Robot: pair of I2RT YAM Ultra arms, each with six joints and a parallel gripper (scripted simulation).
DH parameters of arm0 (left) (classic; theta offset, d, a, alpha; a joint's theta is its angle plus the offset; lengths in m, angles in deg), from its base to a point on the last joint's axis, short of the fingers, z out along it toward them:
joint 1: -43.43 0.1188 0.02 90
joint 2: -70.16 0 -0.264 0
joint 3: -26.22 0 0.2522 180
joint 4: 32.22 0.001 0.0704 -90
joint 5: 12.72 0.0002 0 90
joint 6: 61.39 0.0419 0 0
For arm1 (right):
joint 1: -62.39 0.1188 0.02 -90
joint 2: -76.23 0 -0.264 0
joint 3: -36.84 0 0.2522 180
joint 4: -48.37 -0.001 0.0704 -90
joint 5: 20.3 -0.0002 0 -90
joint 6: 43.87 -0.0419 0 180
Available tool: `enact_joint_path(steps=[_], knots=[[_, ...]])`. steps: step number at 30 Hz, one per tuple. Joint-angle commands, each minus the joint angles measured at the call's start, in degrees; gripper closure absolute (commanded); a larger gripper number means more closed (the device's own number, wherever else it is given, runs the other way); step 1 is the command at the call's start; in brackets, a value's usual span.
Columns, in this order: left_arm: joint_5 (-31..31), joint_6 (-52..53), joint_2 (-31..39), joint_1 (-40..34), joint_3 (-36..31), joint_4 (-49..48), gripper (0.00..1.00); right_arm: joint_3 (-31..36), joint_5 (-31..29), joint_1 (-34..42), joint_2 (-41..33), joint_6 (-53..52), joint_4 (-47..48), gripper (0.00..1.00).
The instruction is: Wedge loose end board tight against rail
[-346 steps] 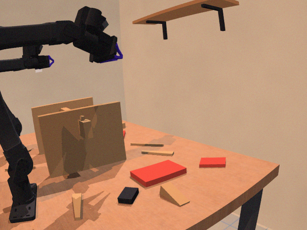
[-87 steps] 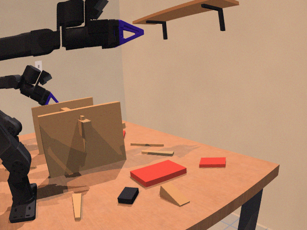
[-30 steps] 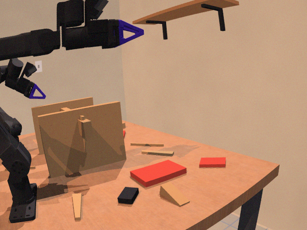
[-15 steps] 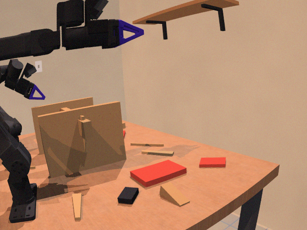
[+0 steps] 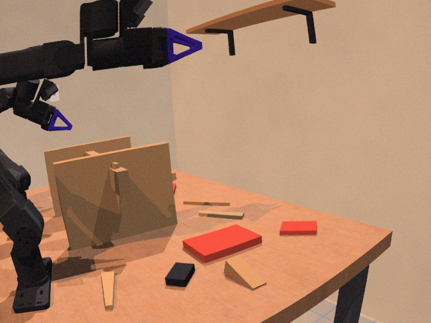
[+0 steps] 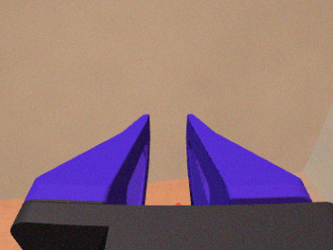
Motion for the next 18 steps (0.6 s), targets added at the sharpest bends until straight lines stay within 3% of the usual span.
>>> enact_joint_path(steps=[1, 3, 4, 18], knots=[[4.74, 6.78, -3.03, 4.25, 2.67, -9.7, 1.0, -0.37, -0.27, 0.48, -0.79, -0.31, 1.24, 0.8], [4.74, 6.78, -3.03, 4.25, 2.67, -9.7, 1.0, -0.37, -0.27, 0.48, -0.79, -0.31, 1.24, 0.8], [7.92, 8.7, -4.32, 5.88, 3.0, -12.41, 1.0, -0.33, -0.24, 0.16, -0.34, -0.23, 1.24, 0.8], [23.92, 23.59, -14.55, 25.26, 7.67, -34.36, 1.0, 0.1, -0.28, 0.71, -1.31, -0.31, 1.25, 0.8]])
